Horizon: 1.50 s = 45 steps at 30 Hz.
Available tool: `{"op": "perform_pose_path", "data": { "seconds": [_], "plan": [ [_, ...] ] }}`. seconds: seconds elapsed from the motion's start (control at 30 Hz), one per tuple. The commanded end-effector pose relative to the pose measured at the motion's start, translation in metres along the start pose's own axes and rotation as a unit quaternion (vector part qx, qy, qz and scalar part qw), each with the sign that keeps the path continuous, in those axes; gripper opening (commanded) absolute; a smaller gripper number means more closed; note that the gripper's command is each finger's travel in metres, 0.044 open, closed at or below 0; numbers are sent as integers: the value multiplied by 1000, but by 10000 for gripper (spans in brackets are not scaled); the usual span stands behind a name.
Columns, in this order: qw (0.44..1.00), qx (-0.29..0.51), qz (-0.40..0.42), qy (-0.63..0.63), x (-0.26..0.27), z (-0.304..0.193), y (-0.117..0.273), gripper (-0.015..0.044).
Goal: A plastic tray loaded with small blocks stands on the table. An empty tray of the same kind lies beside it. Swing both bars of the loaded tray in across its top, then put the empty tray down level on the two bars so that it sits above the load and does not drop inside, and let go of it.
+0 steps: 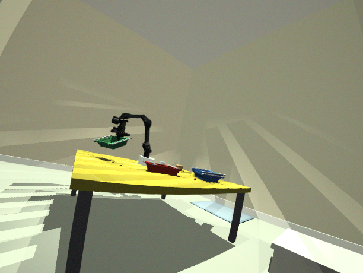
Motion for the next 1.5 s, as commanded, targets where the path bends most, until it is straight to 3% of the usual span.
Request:
{"op": "perform_pose_path", "data": {
  "seconds": [0.0,0.33,1.47],
  "plan": [
    [1000,-3,14,3,3,0,7,0],
    [1000,-3,14,6,3,-2,7,0],
    [991,-5,9,133,-7,-131,4,0]
  ]
}}
Point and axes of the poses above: the point midway between the two fingers, 35 mm back from their tips, its own y axis back along the fingers, its own x axis across the jaws, z = x × y, the point moved 1 cm from there along y, back along the fingers, and after that the axes turned 7 degrees about -y, right-handed, at the moved point
